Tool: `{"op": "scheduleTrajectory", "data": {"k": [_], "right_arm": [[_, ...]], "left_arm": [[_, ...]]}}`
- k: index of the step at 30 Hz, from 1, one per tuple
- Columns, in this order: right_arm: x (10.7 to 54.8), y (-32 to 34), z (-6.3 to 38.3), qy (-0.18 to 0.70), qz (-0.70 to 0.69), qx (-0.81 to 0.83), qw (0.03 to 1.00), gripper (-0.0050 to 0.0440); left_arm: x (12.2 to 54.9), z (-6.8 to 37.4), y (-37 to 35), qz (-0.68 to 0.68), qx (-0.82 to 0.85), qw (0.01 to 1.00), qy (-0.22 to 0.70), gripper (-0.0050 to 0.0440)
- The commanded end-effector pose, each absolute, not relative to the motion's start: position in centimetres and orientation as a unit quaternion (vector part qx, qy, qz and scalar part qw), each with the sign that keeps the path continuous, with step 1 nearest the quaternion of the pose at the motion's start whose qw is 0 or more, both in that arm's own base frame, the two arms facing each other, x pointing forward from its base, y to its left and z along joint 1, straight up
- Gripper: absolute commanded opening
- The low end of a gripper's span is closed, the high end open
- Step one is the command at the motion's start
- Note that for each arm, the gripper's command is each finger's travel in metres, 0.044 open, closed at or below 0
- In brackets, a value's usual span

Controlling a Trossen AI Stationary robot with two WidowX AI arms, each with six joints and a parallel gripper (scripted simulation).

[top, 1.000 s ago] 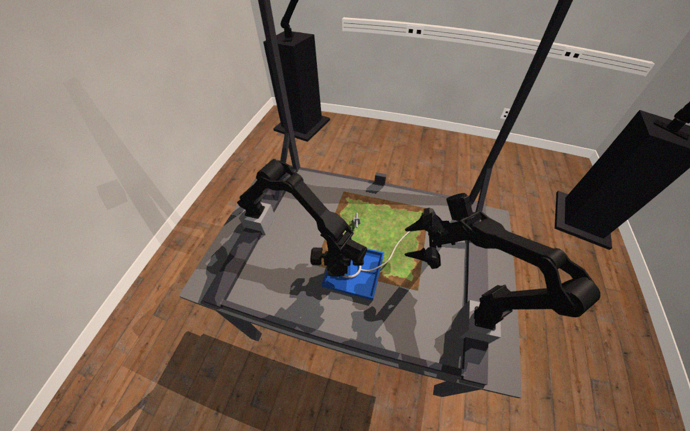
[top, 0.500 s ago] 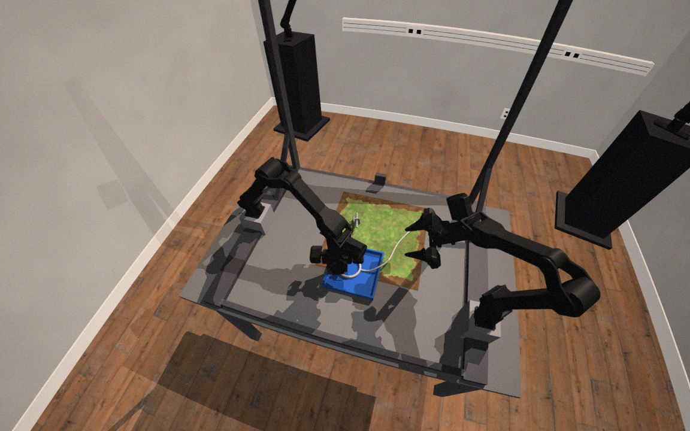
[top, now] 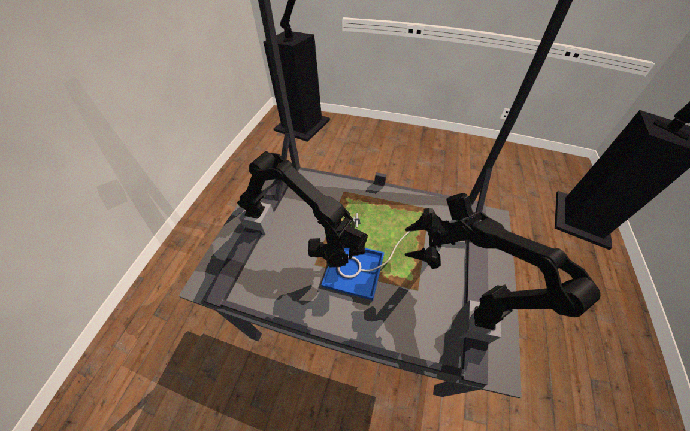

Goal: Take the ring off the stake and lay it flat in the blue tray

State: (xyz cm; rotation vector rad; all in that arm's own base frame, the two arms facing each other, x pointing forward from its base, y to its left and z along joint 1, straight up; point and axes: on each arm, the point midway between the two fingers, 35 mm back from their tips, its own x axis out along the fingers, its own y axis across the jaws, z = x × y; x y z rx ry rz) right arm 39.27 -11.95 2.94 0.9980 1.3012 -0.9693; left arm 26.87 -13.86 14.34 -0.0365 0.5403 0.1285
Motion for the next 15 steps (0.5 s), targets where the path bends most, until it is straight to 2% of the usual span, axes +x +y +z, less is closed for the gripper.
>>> {"op": "scheduleTrajectory", "data": {"k": [1,8,15], "right_arm": [[39.5,-11.6,4.8,0.560,-0.371,0.379,0.637,0.0440],[39.8,-11.2,6.3,0.573,-0.262,0.252,0.735,0.0440],[39.9,-11.0,7.2,0.570,-0.189,0.173,0.780,0.0440]], "left_arm": [[27.0,15.0,-14.0,0.062,-0.026,0.963,0.260,0.0440],[27.0,15.0,-14.0,0.062,-0.026,0.963,0.260,0.0440],[27.0,15.0,-14.0,0.062,-0.026,0.963,0.260,0.0440]]}}
